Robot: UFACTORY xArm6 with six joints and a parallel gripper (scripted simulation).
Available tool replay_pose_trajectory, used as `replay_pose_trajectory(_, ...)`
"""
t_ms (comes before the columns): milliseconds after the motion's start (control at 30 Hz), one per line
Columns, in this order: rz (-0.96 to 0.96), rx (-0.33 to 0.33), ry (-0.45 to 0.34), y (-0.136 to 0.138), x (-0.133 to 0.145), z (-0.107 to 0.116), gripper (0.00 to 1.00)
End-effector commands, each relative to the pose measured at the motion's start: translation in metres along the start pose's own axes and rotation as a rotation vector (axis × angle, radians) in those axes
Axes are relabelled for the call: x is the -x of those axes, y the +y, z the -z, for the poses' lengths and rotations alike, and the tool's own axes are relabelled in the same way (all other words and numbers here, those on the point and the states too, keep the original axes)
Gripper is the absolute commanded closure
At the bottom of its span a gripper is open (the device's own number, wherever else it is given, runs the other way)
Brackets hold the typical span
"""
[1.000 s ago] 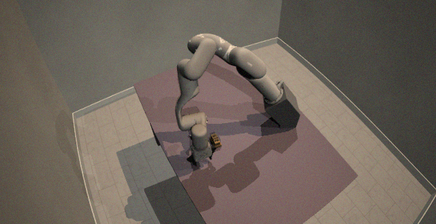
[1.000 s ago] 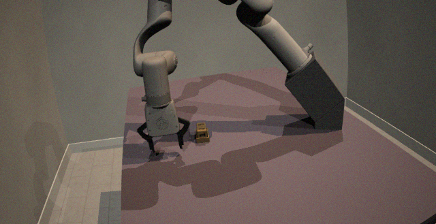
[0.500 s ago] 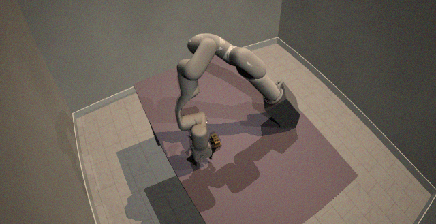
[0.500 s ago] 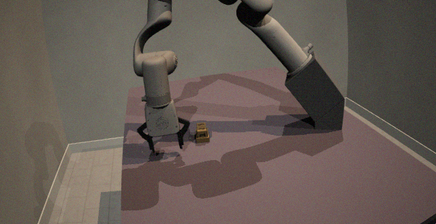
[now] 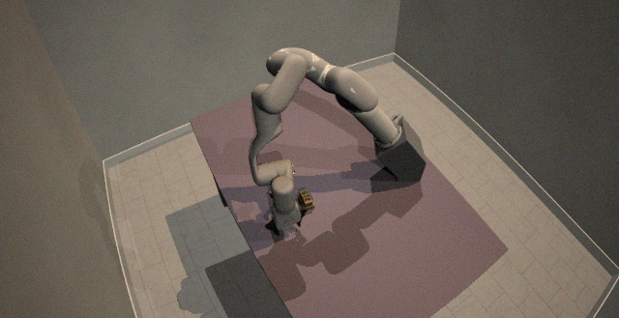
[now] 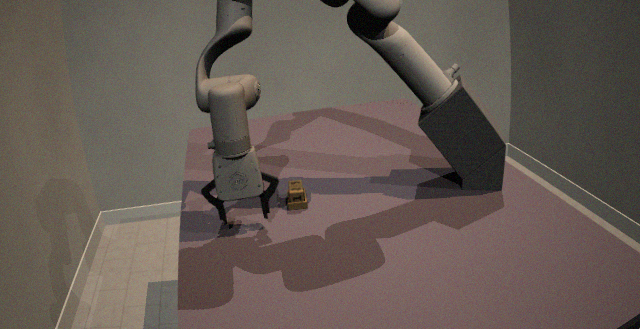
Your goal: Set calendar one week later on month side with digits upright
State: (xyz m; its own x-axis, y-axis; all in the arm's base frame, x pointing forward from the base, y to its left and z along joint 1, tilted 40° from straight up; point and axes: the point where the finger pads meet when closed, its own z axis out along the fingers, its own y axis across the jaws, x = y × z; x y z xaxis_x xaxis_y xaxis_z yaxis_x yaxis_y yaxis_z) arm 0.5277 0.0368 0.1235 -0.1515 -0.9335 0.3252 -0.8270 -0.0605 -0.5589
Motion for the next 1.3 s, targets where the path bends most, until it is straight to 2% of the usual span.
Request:
replay_pose_trajectory(0,0.000,-0.003,-0.001,-0.001,0.000,0.001,0.00)
replay_pose_trajectory(500,0.000,-0.003,-0.001,-0.001,0.000,0.001,0.00)
replay_pose_trajectory(667,0.000,-0.003,-0.001,-0.001,0.000,0.006,0.00)
replay_pose_trajectory(967,0.000,-0.003,-0.001,-0.001,0.000,0.033,0.00)
replay_pose_trajectory(1267,0.042,-0.003,-0.001,0.000,-0.001,0.034,0.00)
